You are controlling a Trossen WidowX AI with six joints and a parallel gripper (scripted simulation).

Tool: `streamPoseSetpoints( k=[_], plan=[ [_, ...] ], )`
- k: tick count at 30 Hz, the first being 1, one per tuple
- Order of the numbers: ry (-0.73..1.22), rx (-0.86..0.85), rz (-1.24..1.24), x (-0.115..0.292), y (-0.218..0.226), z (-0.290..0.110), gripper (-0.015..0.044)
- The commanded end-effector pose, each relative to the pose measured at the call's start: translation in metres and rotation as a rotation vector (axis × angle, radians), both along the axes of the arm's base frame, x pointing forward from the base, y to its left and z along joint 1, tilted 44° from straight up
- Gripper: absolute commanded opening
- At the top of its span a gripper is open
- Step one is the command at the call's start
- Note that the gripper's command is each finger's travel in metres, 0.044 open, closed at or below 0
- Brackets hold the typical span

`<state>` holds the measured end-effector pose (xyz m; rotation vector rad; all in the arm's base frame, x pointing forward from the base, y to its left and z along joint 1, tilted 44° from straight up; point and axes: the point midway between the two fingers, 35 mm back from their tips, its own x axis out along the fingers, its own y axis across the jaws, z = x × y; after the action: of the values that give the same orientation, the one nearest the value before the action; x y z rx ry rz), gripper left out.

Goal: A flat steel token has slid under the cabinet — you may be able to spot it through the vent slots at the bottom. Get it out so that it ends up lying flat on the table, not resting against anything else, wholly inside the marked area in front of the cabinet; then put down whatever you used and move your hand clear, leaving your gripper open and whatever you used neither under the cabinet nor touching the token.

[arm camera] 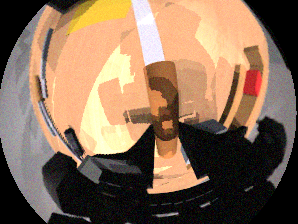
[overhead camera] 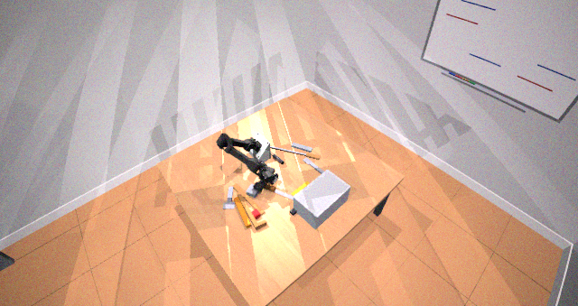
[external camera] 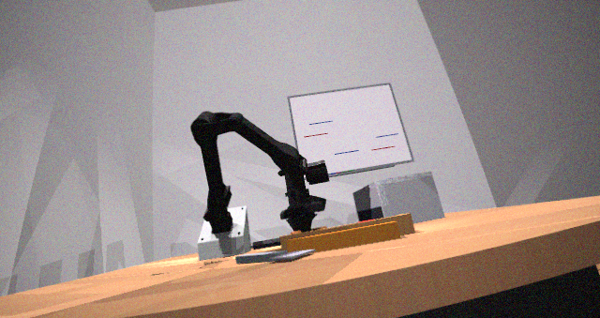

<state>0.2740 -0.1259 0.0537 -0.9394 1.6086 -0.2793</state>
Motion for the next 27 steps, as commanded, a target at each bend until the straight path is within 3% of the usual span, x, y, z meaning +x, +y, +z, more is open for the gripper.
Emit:
streamPoseSetpoints(
  k=[1,27],
  plan=[
    [-0.001,-0.002,-0.002,0.006,0.001,-0.001,0.0000],
    [-0.003,-0.002,-0.002,0.036,0.011,-0.009,0.0000]
  ],
)
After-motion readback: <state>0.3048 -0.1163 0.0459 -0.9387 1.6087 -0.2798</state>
